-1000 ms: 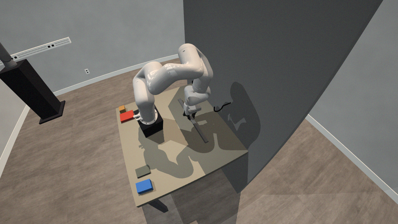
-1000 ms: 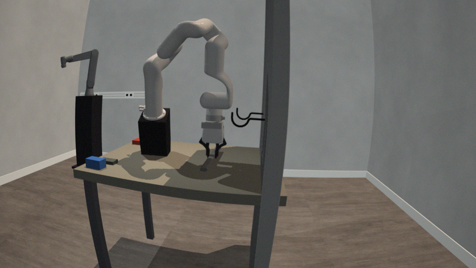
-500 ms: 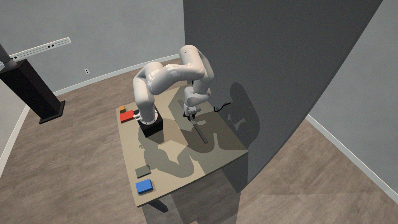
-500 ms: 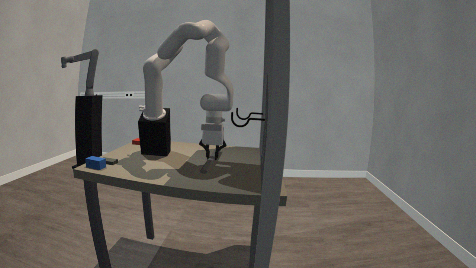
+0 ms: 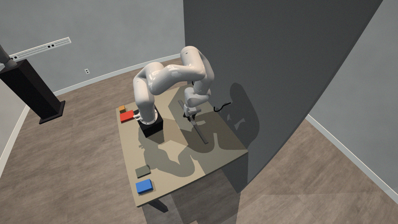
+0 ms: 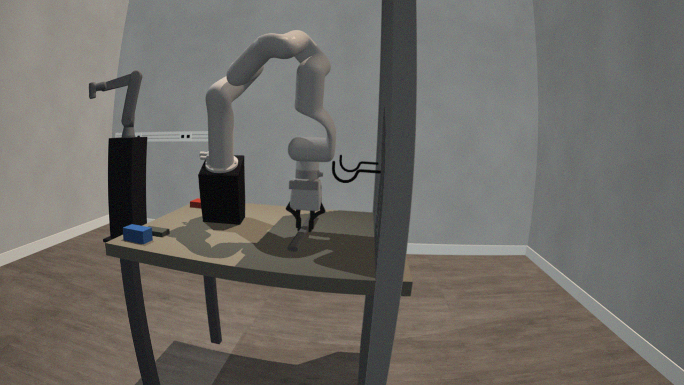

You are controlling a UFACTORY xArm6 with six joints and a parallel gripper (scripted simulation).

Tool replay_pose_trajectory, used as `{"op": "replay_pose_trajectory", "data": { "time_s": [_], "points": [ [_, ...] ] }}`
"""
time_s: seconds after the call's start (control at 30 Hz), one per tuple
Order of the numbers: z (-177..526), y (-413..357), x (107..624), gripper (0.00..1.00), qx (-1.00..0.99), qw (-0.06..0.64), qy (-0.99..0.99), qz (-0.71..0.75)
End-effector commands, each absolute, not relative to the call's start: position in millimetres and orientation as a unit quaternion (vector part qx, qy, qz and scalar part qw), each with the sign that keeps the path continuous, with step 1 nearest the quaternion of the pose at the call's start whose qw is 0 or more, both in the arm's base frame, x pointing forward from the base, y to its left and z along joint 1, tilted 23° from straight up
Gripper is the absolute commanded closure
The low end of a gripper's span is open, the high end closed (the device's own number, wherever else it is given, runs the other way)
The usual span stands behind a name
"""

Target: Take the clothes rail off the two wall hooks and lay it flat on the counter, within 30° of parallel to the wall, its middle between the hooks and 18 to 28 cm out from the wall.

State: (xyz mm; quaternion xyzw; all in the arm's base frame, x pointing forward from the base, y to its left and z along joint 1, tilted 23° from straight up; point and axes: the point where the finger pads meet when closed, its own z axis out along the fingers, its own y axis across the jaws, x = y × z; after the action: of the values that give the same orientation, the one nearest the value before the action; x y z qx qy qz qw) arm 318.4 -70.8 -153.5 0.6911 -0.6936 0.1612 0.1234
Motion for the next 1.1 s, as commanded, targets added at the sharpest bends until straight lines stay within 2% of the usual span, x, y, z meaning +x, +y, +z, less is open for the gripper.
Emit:
{"op": "replay_pose_trajectory", "data": {
  "time_s": [0.0, 0.57, 0.6, 1.07],
  "points": [
    [-153.5, -70.7, 319.5, 1.0, 0.691, 0.122, -0.694, 0.162],
    [-153.5, -70.7, 319.5, 1.0, 0.691, 0.122, -0.694, 0.162],
    [-153.5, -70.7, 319.5, 0.0, 0.691, 0.122, -0.694, 0.162],
    [-153.5, -70.7, 319.5, 0.0, 0.691, 0.122, -0.694, 0.162]
  ]
}}
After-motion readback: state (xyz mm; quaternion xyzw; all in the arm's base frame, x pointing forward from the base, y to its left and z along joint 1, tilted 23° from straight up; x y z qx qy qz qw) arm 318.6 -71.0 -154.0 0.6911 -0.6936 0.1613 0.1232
